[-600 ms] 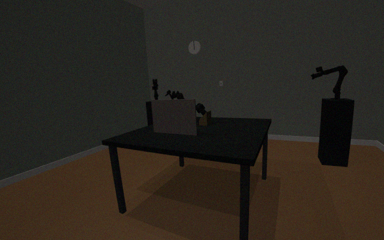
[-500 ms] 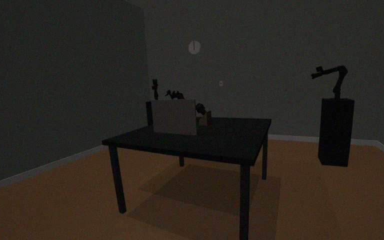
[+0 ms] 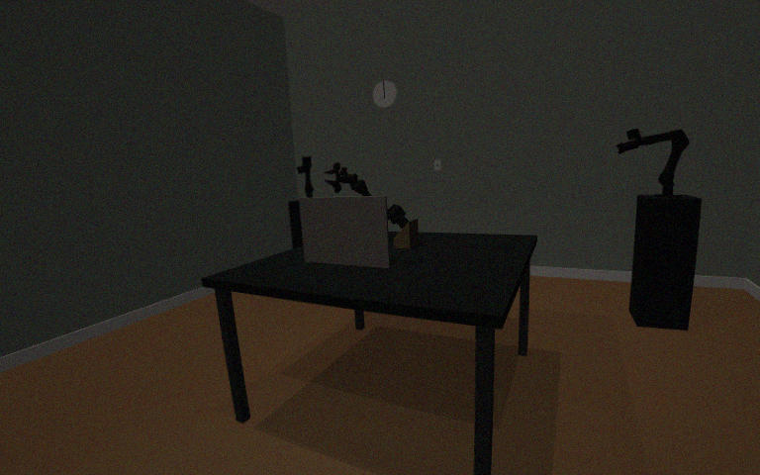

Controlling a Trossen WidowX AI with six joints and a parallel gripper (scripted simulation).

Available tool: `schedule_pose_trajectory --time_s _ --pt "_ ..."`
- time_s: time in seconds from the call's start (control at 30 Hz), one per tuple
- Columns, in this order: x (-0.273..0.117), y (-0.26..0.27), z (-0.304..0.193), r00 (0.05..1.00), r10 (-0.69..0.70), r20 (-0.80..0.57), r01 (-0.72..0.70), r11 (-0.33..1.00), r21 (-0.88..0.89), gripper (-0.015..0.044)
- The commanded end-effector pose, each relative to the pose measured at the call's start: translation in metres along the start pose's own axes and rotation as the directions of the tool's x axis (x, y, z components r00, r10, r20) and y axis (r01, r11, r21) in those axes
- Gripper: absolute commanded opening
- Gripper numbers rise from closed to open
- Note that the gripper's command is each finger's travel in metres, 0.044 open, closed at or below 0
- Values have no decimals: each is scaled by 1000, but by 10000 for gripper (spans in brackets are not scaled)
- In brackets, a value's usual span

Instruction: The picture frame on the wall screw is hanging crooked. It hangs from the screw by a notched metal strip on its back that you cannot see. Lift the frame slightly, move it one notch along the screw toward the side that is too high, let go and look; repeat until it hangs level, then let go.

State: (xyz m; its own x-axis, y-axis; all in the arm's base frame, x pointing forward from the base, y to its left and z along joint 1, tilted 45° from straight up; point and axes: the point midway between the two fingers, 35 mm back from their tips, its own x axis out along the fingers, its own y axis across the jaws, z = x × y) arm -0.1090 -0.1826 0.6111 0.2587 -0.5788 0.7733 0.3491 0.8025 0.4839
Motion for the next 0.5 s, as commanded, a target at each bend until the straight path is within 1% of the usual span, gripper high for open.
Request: schedule_pose_trajectory --time_s 0.0,0.23,0.47 --pt "-19 34 -38 991 112 -67 -111 994 20 260" --pt "-66 86 -119 931 283 -231 -274 959 71 260" --pt "-127 115 -206 814 397 -425 -370 917 149 260"
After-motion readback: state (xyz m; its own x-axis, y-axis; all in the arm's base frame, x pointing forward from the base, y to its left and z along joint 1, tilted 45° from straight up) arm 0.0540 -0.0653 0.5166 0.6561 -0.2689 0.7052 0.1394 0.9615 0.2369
